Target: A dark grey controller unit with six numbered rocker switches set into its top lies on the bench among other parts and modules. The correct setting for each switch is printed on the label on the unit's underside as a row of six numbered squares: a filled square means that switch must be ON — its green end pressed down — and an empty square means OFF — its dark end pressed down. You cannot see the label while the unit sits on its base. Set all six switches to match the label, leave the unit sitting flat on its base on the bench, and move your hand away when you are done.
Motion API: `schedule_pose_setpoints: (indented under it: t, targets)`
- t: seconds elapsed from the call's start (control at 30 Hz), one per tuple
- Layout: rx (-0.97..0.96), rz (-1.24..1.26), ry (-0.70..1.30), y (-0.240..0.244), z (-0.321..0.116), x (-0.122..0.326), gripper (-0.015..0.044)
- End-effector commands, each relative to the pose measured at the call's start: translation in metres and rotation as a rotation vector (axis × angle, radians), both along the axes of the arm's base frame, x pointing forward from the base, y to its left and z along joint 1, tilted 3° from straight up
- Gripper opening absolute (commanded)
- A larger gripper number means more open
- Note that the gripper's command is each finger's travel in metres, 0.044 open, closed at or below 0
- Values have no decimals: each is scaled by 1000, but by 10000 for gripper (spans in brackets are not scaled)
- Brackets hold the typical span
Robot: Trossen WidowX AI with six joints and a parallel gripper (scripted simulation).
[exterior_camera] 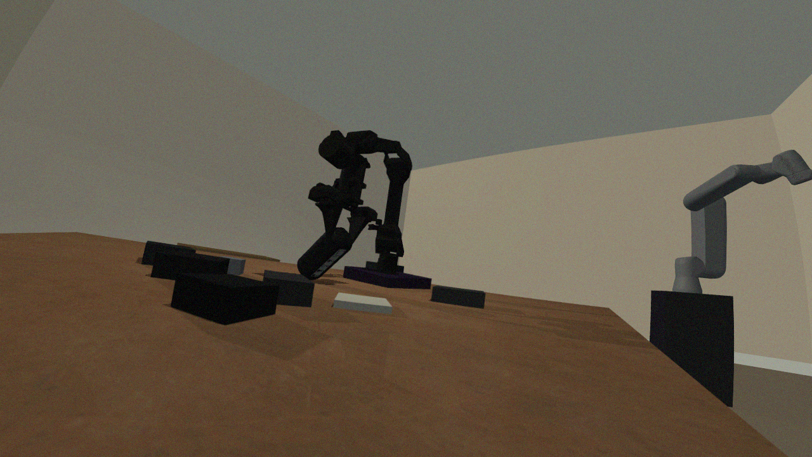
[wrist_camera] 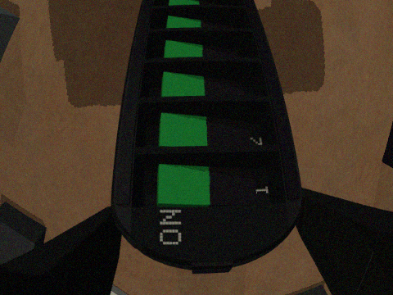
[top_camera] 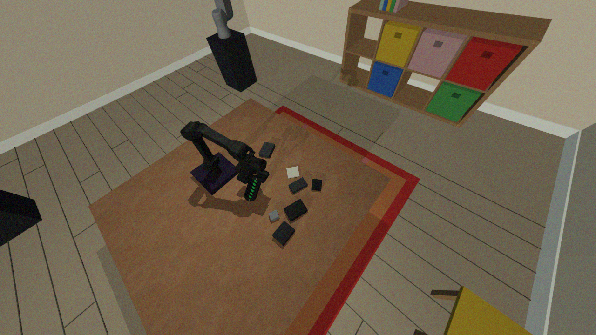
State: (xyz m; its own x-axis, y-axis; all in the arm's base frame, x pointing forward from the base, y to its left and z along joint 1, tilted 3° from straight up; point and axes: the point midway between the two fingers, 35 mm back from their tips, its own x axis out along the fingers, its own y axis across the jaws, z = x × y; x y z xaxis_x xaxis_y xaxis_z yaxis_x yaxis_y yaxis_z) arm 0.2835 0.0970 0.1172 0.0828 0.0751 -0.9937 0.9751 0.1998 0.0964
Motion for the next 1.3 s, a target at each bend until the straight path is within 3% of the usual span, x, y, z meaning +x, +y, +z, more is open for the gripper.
schedule_pose_setpoints:
  t: [0.0,1.27]
  targets:
    - [-17,-13,17,-3,-8,-2,338]
    - [-15,-13,18,18,-28,-5,338]
